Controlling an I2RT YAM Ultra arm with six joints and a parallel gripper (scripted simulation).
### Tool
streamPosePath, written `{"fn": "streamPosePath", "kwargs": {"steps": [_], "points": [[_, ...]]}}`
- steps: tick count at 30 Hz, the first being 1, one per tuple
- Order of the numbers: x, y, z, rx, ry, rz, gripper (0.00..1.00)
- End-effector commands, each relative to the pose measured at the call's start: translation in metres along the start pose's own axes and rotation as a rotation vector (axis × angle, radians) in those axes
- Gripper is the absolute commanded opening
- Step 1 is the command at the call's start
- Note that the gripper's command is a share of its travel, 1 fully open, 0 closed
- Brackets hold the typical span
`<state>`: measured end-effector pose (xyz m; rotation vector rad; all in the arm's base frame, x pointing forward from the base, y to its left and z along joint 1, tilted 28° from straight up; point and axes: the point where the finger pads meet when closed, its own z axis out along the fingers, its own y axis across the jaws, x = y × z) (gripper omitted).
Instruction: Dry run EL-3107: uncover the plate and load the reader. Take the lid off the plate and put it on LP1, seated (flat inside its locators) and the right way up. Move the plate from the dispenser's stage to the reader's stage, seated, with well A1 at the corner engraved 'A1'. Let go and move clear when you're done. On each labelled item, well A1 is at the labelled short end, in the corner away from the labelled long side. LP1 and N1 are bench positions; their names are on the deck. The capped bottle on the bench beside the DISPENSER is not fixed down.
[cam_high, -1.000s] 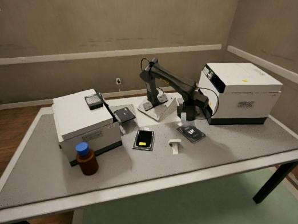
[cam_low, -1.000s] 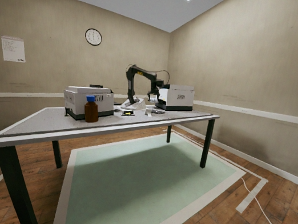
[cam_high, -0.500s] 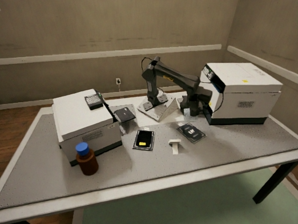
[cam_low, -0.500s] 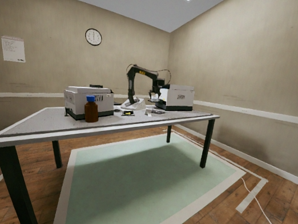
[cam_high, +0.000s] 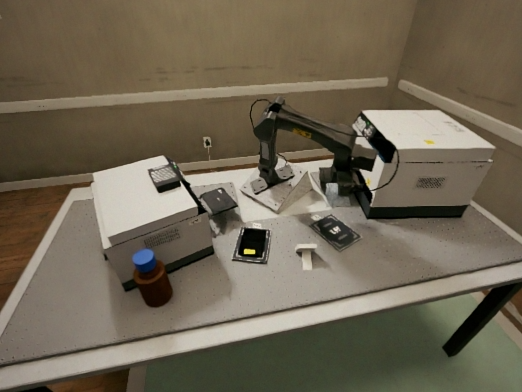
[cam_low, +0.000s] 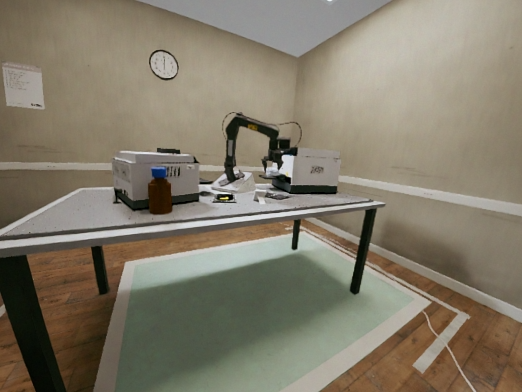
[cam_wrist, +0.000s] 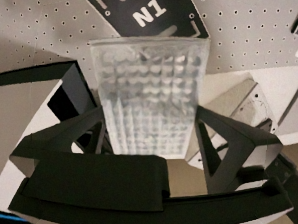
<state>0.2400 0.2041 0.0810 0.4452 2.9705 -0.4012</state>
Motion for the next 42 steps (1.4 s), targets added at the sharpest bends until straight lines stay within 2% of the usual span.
{"fn": "streamPosePath", "kwargs": {"steps": [1,4,5,8,11,13,16,18,21,23,28,31,38,39,42], "points": [[0.006,0.013,-0.012,-0.013,-0.028,0.004,0.86],[0.008,0.014,-0.015,-0.021,-0.031,0.006,0.86],[0.01,0.014,-0.021,-0.043,-0.037,0.012,0.86],[0.019,0.018,-0.012,0.003,-0.038,-0.009,0.86],[0.026,0.021,-0.012,0.005,-0.039,-0.01,0.86],[0.031,0.023,-0.018,-0.015,-0.038,-0.006,0.86],[0.042,0.027,-0.012,0.0,-0.022,-0.01,0.86],[0.044,0.028,-0.012,0.02,-0.051,-0.023,0.86],[0.046,0.028,-0.012,0.022,-0.053,-0.024,0.86],[0.05,0.029,-0.02,-0.005,-0.059,-0.018,0.86],[0.067,0.034,-0.012,0.018,-0.036,-0.024,0.86],[0.072,0.036,-0.012,0.038,-0.071,-0.038,0.86],[0.087,0.038,-0.019,0.014,-0.06,-0.033,0.86],[0.088,0.039,-0.012,0.044,-0.08,-0.043,0.86],[0.096,0.04,-0.012,0.053,-0.092,-0.051,0.86]]}}
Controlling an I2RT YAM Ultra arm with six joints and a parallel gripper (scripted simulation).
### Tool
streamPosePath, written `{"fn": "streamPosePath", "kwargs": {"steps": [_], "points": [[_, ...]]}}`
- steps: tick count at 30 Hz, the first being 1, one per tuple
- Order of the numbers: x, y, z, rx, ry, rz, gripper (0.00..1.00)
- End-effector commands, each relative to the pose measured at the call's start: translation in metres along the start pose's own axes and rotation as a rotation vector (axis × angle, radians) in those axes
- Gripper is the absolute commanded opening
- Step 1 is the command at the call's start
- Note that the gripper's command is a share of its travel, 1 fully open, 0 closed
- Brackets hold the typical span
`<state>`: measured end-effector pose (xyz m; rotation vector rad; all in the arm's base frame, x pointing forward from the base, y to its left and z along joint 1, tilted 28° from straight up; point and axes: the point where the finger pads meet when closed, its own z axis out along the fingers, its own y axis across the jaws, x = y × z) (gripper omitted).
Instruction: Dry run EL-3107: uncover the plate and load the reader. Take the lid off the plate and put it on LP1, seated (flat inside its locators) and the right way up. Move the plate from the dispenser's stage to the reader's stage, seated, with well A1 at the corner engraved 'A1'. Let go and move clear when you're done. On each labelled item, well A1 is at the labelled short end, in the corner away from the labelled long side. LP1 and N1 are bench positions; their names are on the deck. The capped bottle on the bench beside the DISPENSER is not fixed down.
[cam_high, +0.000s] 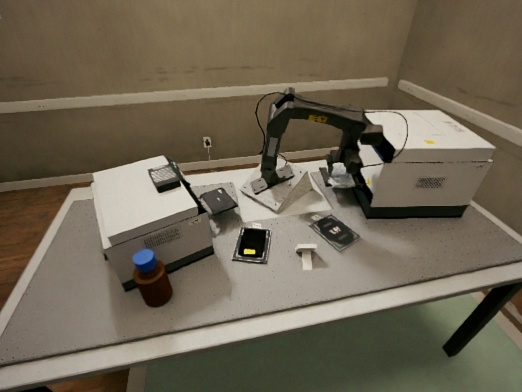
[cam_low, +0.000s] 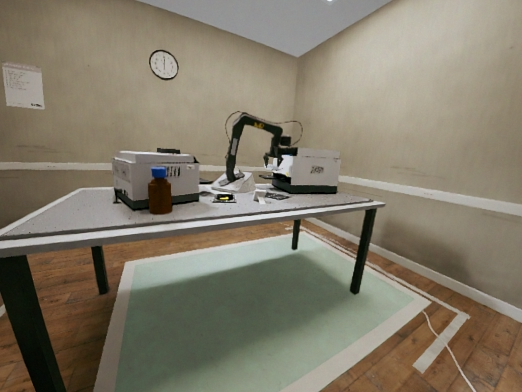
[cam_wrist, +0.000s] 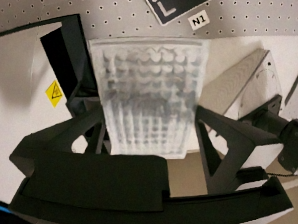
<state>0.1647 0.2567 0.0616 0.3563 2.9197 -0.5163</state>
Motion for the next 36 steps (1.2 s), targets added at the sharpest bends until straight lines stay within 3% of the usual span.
{"fn": "streamPosePath", "kwargs": {"steps": [1,4,7,13,19,21,27,30,31,33,36], "points": [[0.009,0.01,-0.012,-0.016,-0.03,0.003,0.86],[0.018,0.01,-0.018,-0.036,-0.021,0.007,0.86],[0.025,0.012,-0.013,-0.005,-0.048,-0.008,0.86],[0.036,0.013,-0.016,-0.014,-0.044,-0.007,0.86],[0.052,0.014,-0.014,0.007,-0.069,-0.02,0.86],[0.059,0.014,-0.019,-0.011,-0.054,-0.016,0.86],[0.073,0.014,-0.014,0.017,-0.096,-0.031,0.86],[0.077,0.014,-0.014,0.016,-0.09,-0.03,0.86],[0.077,0.013,-0.024,-0.019,-0.103,-0.019,0.86],[0.084,0.015,-0.014,0.012,-0.128,-0.018,0.86],[0.092,0.016,-0.013,0.013,-0.132,-0.017,0.86]]}}
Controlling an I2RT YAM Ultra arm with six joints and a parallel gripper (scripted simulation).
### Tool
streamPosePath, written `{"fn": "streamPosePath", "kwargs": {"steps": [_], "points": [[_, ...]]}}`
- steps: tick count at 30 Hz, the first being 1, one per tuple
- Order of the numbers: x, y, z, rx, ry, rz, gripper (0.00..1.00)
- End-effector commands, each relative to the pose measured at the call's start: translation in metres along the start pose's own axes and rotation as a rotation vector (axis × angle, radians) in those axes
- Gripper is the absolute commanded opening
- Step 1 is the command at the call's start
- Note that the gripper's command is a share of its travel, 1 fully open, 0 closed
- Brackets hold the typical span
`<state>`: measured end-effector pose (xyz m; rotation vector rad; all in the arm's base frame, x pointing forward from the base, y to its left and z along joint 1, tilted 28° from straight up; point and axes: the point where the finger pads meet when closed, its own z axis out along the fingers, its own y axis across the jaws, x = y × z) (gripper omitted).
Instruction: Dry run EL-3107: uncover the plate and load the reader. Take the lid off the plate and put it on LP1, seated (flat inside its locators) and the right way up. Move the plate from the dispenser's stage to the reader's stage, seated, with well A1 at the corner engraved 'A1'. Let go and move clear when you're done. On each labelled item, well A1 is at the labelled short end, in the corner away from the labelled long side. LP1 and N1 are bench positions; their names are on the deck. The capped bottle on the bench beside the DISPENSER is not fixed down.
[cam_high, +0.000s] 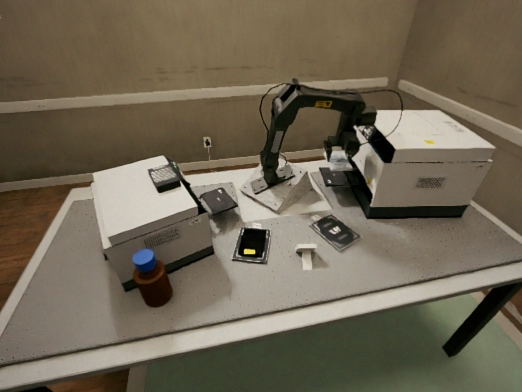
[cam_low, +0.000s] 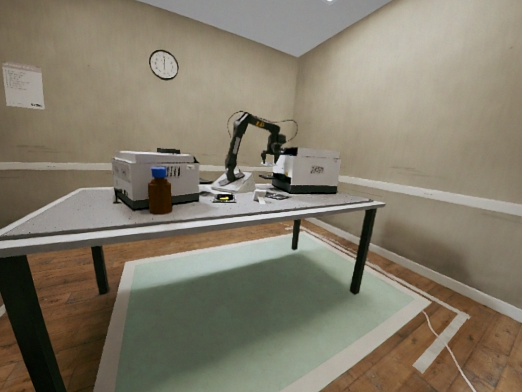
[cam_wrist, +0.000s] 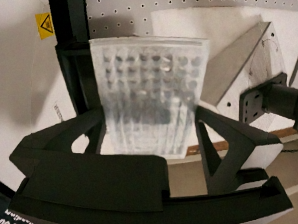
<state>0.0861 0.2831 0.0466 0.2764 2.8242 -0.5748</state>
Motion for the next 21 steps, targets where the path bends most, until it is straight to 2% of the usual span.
{"fn": "streamPosePath", "kwargs": {"steps": [1,6,14,17,21], "points": [[0.01,0.007,-0.01,-0.022,-0.029,0.019,0.86],[0.023,0.009,-0.011,-0.029,-0.066,0.041,0.86],[0.041,0.011,-0.011,-0.028,-0.059,0.048,0.86],[0.04,0.011,-0.018,-0.05,-0.053,0.055,0.86],[0.04,0.012,-0.016,-0.043,-0.056,0.053,0.86]]}}
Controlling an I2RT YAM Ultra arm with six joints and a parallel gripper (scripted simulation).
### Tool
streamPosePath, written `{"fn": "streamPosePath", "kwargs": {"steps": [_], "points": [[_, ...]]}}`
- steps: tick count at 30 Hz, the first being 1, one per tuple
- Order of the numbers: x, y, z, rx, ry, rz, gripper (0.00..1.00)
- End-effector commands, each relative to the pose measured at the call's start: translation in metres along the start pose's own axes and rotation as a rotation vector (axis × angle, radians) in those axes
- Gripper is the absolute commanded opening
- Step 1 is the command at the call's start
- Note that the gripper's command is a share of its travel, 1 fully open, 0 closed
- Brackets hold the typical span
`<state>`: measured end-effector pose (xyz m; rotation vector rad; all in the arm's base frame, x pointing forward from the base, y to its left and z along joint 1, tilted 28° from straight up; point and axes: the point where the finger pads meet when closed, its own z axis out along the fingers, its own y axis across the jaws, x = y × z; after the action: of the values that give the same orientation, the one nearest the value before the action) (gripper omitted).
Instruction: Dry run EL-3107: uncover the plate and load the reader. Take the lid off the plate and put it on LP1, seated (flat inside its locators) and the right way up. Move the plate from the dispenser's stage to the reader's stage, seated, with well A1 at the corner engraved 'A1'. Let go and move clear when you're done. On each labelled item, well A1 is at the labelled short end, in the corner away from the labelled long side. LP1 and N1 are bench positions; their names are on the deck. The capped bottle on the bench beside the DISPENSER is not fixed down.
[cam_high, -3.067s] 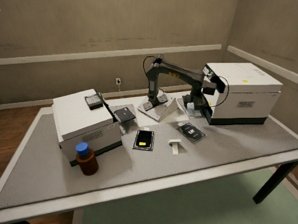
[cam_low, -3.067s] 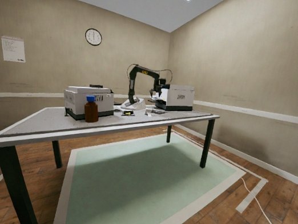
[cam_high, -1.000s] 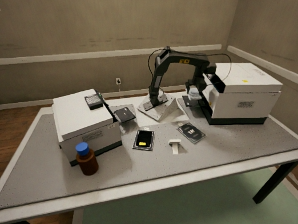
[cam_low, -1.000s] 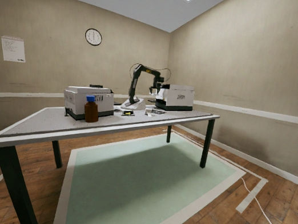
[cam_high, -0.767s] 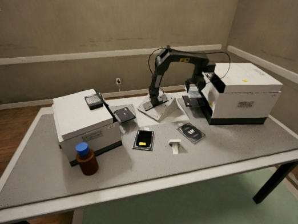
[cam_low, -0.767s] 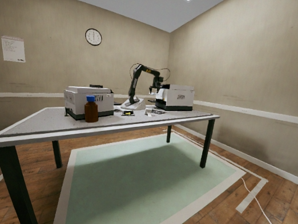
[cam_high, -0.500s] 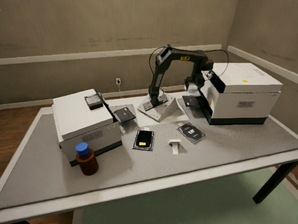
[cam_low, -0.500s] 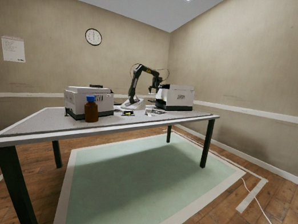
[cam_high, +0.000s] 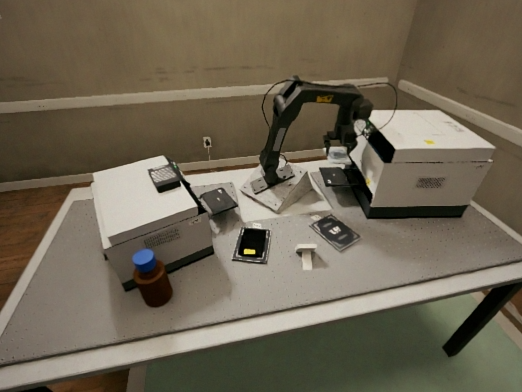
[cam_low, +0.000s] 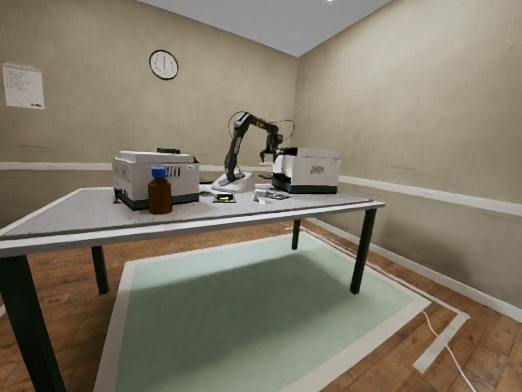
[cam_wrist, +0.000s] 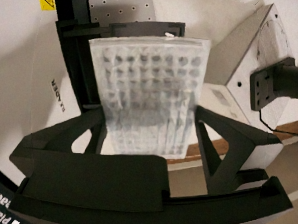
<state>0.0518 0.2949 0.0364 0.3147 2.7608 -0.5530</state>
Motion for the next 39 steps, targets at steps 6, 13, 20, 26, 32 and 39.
{"fn": "streamPosePath", "kwargs": {"steps": [6,13,20,26,32,39], "points": [[0.003,0.006,-0.012,-0.031,-0.003,0.007,0.86],[0.002,0.006,-0.011,-0.028,-0.005,-0.007,0.86],[0.002,0.007,-0.011,-0.025,-0.005,-0.015,0.86],[0.001,0.007,-0.01,-0.024,-0.006,-0.016,0.86],[0.0,0.007,-0.01,-0.023,-0.006,-0.017,0.86],[-0.003,0.003,0.004,-0.028,-0.004,-0.01,0.86]]}}
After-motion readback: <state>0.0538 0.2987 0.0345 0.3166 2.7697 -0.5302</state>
